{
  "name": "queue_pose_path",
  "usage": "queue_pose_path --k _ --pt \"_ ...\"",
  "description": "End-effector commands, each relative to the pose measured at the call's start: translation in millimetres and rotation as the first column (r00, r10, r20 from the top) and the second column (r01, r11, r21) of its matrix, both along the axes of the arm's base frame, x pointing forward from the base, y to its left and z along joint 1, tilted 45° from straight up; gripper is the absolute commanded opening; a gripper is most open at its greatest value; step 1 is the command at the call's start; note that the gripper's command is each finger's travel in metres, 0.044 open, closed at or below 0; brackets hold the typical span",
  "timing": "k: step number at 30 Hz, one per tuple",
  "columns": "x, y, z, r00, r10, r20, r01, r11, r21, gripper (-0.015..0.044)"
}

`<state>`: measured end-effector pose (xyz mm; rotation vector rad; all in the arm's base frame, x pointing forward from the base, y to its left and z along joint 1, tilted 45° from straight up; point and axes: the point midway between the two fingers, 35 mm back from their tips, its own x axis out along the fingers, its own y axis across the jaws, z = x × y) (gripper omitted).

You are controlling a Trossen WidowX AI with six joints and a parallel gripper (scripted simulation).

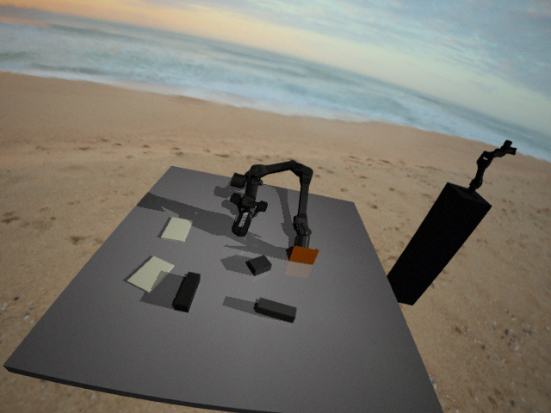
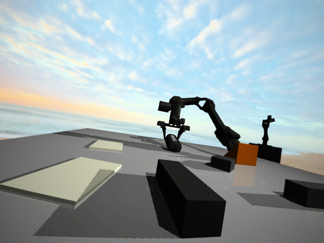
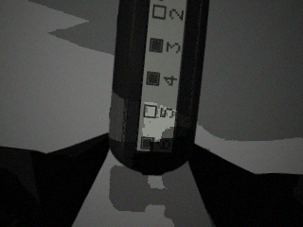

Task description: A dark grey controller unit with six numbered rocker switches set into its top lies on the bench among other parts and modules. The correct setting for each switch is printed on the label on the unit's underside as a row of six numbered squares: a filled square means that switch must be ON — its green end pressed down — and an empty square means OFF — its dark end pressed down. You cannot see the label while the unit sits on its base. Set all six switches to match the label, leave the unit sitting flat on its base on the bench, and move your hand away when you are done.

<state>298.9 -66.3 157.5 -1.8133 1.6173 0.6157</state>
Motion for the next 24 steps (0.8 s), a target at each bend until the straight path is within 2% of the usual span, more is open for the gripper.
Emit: queue_pose_path --k 1,24 --pt "-2 -2 -4 1.0 0.007 -0.014 -0.007 1.0 0.002 0.0338" --pt "1 -17 -14 1.0 0.007 -0.013 -0.007 1.0 0.001 0.0338"
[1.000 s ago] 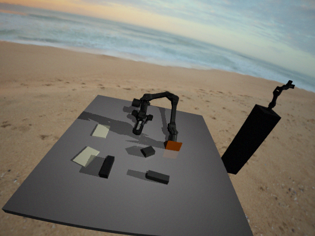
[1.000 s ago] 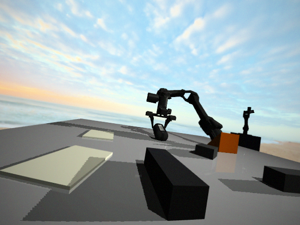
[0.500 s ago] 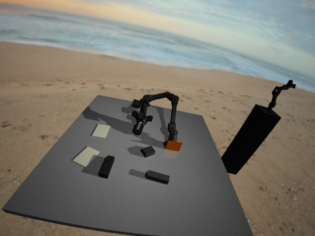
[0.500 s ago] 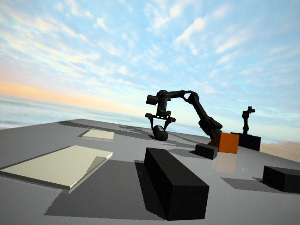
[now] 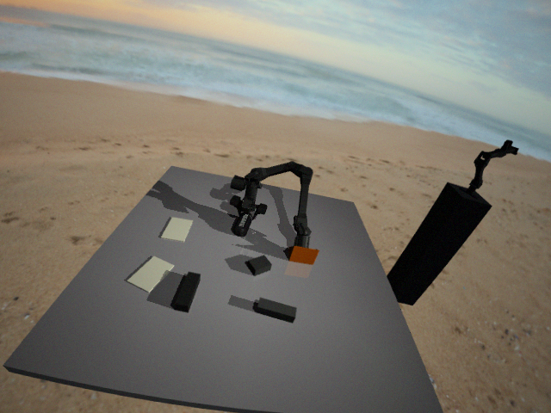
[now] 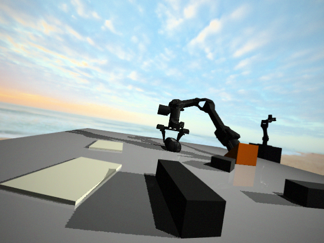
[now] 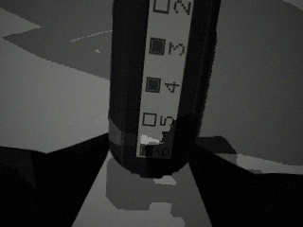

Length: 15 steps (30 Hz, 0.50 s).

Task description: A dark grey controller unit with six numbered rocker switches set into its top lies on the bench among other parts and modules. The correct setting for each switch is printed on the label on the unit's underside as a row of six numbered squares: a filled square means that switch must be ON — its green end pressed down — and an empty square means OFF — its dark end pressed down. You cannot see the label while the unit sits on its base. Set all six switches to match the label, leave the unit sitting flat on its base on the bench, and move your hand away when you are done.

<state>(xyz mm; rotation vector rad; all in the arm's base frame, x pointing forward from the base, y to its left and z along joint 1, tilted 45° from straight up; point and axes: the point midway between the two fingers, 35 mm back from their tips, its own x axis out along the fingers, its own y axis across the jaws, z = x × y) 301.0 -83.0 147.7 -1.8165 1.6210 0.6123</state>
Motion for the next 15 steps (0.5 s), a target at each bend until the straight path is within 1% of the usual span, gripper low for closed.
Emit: queue_pose_path --k 1,13,15 --pt "-1.3 -1.2 -4.8 1.0 0.008 -0.013 -0.008 1.0 0.006 0.0338" --pt "0.0 -2.9 -3.1 1.0 0.002 -0.003 -0.002 1.0 0.001 0.0338" --pt "0.3 -3.5 -3.1 1.0 0.0 -0.001 0.0 1.0 -0.001 0.039"
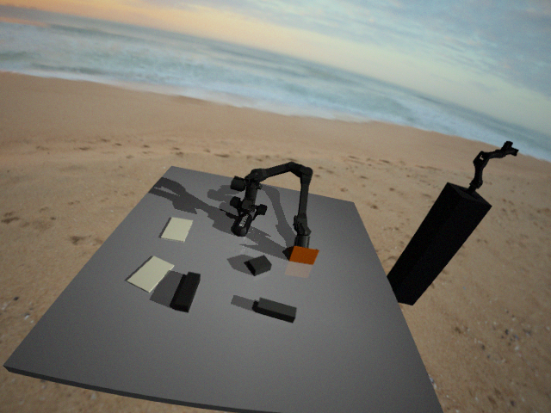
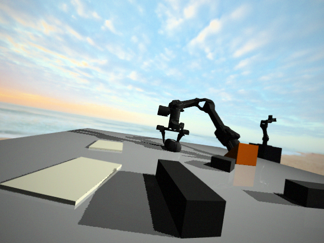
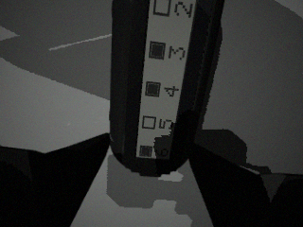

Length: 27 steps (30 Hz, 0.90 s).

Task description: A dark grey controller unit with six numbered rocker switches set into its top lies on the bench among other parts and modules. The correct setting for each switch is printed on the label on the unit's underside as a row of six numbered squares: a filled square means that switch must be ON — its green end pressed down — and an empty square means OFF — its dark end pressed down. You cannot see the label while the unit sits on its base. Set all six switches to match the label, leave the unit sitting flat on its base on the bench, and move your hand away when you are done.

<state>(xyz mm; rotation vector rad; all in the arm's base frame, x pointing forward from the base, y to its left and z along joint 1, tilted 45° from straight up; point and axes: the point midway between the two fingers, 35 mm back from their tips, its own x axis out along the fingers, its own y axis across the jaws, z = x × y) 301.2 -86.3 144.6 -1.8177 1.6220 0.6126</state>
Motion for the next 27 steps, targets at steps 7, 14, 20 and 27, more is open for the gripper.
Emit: queue_pose_path --k 7,14,20,27 --pt "0 0 0 1.0 0.0 0.0 0.0 1.0 0.0 0.044" --pt "0 36 -8 1.0 -0.001 -0.002 0.001 1.0 0.007 0.044" --pt "-4 71 -14 1.0 -0.001 -0.001 0.001 1.0 -0.002 0.044" --pt "-4 71 -14 1.0 -0.001 -0.001 0.001 1.0 -0.002 0.044"
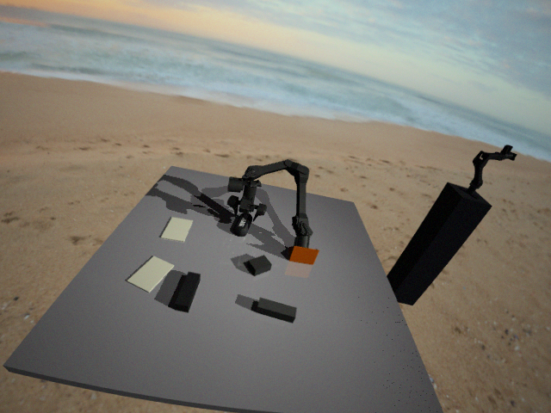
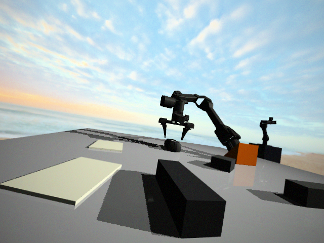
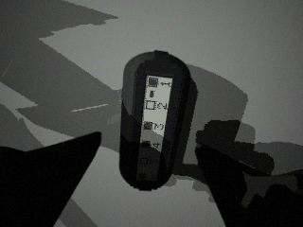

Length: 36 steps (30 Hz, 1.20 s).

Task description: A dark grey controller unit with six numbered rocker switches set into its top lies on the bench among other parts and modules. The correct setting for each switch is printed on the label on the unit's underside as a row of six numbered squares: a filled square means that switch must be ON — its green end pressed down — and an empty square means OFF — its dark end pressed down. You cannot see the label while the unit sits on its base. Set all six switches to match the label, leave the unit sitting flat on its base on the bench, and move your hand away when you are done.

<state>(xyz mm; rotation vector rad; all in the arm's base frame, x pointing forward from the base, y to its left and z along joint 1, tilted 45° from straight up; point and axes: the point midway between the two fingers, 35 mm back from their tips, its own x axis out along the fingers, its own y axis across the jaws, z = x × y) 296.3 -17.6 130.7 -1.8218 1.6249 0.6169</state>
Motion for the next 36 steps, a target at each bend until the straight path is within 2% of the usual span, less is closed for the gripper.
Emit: queue_pose_path --k 1,8,11,16,21,25,29,33,36 --pt "1 2 0 1.0 -0.004 0.004 0.004 1.0 0.0 0.044" --pt "1 2 0 1.0 -0.004 0.004 0.004 1.0 0.0 0.044" --pt "-1 3 1 0.999 -0.031 0.043 0.031 0.999 0.009 0.0361" --pt "-10 8 6 0.921 -0.24 0.307 0.215 0.97 0.113 0.023" --pt "-19 13 11 0.727 -0.454 0.514 0.355 0.891 0.285 0.0099" --pt "-27 16 13 0.51 -0.61 0.606 0.413 0.792 0.449 0.0" --pt "-34 20 15 0.261 -0.74 0.621 0.417 0.666 0.619 0.0" --pt "-41 22 17 0.015 -0.828 0.56 0.368 0.526 0.767 0.0" --pt "-43 23 17 -0.027 -0.839 0.543 0.355 0.5 0.79 0.0"
